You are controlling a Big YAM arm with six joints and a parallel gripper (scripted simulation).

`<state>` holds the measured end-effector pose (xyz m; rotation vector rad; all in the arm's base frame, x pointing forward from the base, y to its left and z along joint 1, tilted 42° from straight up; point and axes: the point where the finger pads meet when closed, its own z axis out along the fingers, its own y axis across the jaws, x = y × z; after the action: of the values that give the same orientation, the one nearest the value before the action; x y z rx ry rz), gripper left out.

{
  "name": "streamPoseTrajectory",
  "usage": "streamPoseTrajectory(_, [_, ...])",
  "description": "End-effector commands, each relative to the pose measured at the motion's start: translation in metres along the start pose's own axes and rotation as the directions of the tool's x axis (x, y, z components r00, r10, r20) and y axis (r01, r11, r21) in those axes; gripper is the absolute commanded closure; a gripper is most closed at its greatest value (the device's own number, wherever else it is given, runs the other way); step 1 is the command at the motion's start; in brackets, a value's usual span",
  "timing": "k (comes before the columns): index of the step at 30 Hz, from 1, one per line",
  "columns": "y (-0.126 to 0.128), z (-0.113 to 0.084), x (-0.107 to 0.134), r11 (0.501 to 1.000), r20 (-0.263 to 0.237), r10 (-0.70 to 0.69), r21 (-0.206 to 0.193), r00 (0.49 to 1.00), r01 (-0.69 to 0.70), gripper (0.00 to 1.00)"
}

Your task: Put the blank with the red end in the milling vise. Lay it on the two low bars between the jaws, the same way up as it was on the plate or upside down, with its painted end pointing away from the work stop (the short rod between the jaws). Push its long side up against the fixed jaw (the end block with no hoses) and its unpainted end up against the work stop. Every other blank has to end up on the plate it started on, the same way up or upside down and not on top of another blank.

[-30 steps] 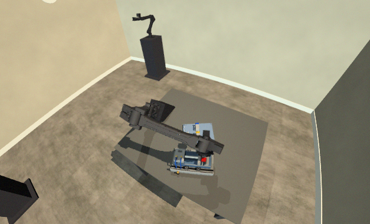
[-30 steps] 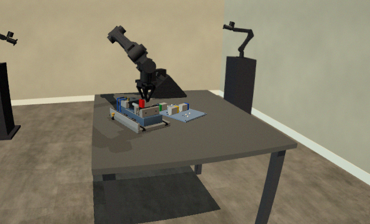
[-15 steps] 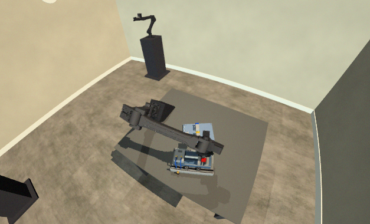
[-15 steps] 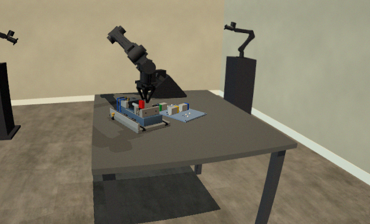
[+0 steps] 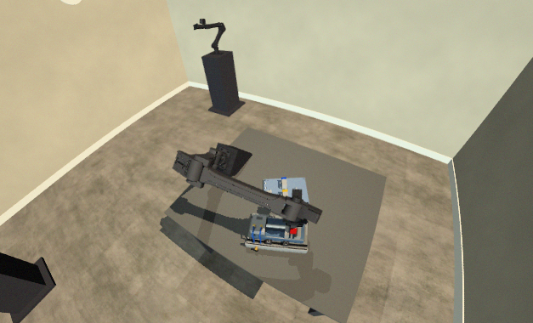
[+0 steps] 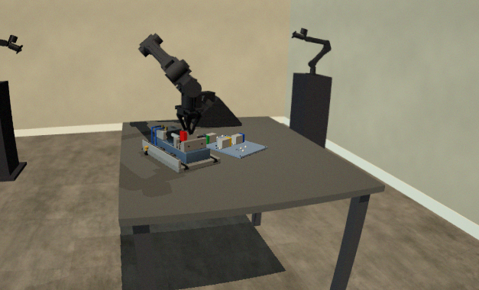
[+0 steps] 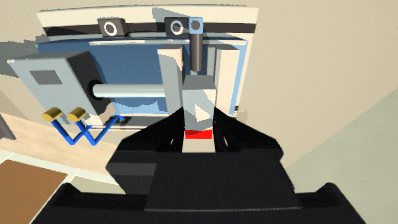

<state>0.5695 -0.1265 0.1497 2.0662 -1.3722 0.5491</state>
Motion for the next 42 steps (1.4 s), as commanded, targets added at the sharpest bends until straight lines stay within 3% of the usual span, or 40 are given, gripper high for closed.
streamPoseTrajectory(1, [-0.0023, 0.0068, 0.0045, 1.0, -0.001, 0.008, 0.003, 1.0, -0.008, 1.0])
streamPoseTrajectory(42, [-0.0032, 0.0096, 0.0041, 1.0, -0.003, 0.01, 0.008, 1.0, -0.01, 1.0])
